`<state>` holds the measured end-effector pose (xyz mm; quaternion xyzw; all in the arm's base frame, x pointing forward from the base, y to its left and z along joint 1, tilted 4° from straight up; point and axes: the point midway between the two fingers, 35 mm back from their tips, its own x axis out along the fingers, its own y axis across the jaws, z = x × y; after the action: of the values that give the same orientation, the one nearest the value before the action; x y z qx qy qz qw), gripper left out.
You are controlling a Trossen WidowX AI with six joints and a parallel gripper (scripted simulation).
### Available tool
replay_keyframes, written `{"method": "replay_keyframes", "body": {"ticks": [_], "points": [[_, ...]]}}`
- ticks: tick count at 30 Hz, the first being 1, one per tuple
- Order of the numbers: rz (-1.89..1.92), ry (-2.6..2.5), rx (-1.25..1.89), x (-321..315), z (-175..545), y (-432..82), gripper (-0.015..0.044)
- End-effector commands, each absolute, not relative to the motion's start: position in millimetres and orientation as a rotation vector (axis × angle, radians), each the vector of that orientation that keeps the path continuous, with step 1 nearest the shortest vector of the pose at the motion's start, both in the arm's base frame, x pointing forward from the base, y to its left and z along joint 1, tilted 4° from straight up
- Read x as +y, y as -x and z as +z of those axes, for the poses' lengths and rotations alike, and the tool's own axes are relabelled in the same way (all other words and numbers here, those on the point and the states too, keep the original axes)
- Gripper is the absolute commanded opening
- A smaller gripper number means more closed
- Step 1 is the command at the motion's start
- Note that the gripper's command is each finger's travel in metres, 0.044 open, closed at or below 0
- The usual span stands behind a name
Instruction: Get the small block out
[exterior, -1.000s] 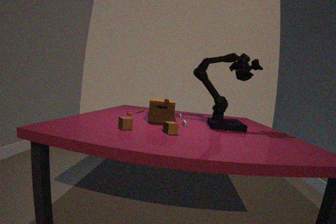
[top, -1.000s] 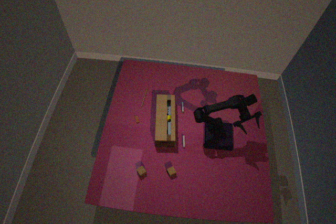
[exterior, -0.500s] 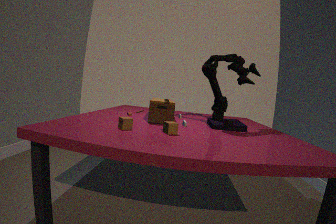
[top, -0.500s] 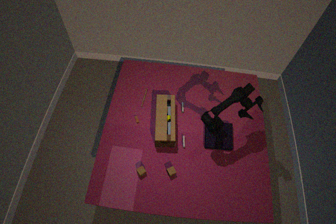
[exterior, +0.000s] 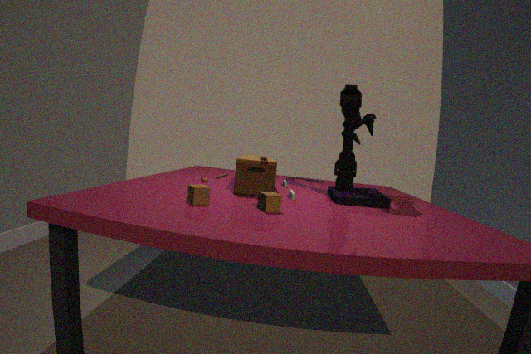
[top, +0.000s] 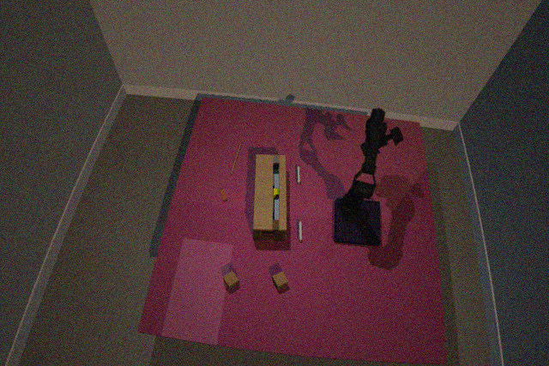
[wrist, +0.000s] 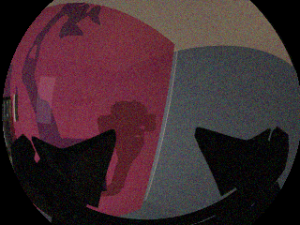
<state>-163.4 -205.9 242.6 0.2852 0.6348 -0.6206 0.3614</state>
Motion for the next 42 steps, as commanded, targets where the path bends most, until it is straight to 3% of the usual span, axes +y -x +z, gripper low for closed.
{"method": "replay_keyframes", "body": {"ticks": [1,12,24,42], "points": [[-1.522,-0.768,1.445,-248,229,106,0.04],[-1.223,-1.081,1.186,-272,195,-84,0.04],[-0.997,-1.519,1.328,-162,174,-259,0.04],[-0.989,-1.572,1.376,-140,162,-278,0.04]]}}
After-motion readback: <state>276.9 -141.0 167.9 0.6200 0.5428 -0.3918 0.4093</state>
